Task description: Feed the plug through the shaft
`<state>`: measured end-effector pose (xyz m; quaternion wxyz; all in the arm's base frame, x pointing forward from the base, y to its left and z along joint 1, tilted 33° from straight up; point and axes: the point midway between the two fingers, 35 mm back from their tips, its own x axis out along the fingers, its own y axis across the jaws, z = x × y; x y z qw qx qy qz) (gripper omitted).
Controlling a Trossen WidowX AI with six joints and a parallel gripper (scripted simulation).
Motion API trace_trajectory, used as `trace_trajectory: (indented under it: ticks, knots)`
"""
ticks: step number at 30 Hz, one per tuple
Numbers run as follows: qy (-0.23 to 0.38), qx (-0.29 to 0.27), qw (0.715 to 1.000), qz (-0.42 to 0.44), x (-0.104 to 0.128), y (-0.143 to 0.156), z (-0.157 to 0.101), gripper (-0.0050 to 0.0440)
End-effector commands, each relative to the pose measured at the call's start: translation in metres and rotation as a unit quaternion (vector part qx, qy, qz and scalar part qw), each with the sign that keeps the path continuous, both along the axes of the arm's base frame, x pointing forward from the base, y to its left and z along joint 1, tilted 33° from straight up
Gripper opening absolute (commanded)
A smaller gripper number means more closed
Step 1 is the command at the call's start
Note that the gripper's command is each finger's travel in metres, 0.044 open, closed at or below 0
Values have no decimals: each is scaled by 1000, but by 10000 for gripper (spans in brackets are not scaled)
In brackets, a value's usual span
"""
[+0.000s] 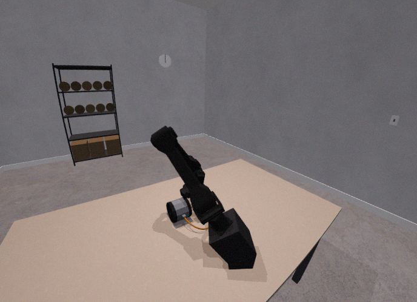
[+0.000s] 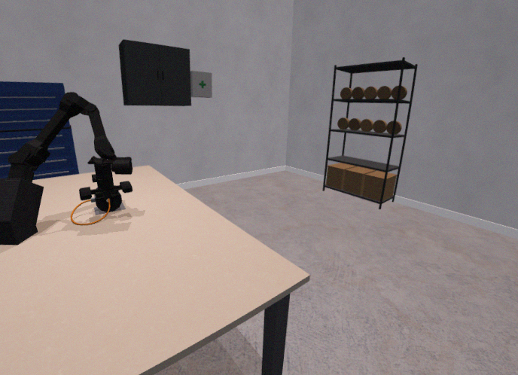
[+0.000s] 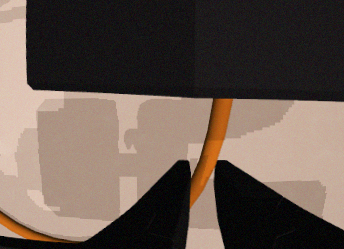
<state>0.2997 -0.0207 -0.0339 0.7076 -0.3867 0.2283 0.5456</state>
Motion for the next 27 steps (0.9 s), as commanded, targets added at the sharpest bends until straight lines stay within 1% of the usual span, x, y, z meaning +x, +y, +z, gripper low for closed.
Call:
trace_trajectory:
  ticks: [1, 3, 6, 16, 25, 27]
  knots:
    - [0, 0, 1000, 0, 0, 0, 0, 20]
    - [0, 0, 1000, 0, 0, 0, 0, 7]
    - [0, 0, 1000, 0, 0, 0, 0, 0]
    - [2, 2, 1000, -1, 0, 6, 8, 0]
    - [2, 2, 1000, -1, 0, 6, 8, 0]
    - [2, 2, 1000, 0, 0, 6, 6, 48]
